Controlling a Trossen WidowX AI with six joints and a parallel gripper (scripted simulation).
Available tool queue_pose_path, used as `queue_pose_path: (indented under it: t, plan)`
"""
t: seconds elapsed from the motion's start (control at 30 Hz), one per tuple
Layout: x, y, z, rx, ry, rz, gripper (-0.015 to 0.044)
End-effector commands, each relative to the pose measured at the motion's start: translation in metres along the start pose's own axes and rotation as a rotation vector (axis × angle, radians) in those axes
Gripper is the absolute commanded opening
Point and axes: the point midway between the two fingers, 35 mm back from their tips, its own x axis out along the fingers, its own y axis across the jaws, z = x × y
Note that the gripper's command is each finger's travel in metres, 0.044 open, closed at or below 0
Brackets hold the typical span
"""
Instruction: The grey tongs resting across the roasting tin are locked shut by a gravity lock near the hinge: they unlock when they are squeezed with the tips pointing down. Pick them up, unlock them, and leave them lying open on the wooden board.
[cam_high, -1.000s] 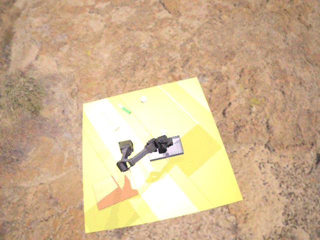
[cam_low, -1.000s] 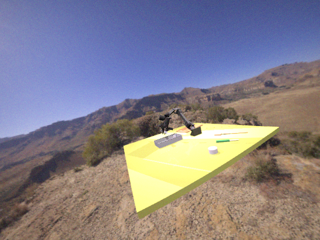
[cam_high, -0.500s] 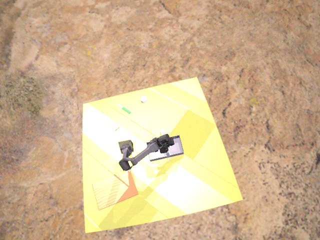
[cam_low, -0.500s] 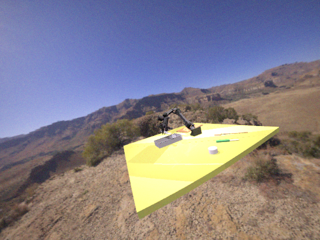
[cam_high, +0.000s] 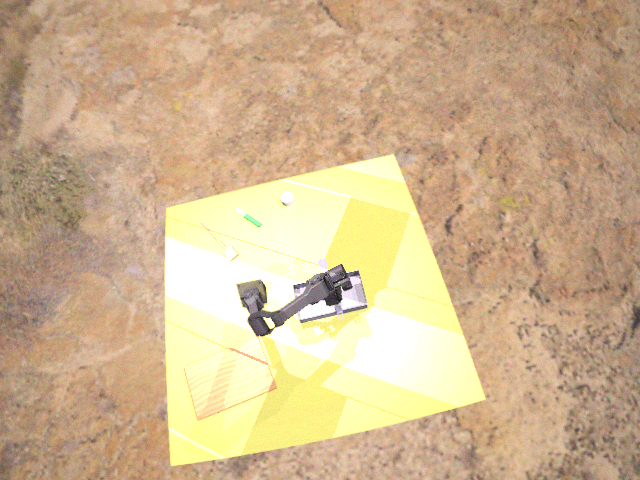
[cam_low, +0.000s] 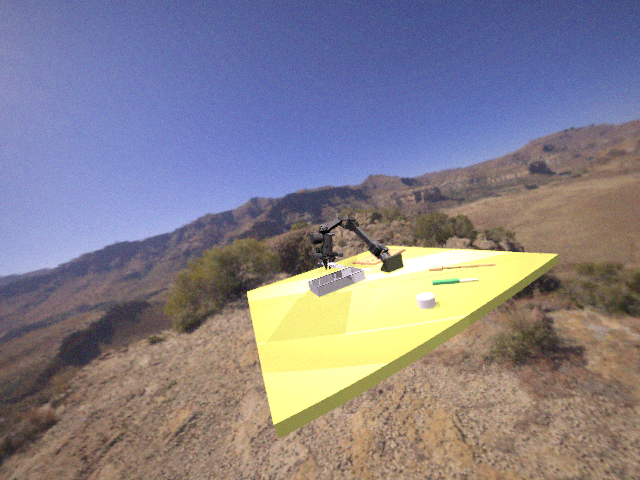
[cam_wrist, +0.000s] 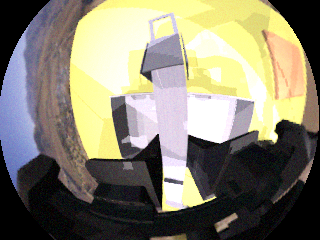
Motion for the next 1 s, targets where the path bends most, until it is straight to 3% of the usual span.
queue_pose_path:
  t: [0.0, 0.47, 0.97]
  plan:
    - [-0.001, 0.001, 0.001, -0.021, 0.012, -0.057, -0.0150]
    - [-0.003, -0.004, 0.007, -0.099, 0.029, -0.233, -0.0150]
    - [-0.003, -0.009, 0.020, -0.079, 0.030, -0.242, -0.0150]
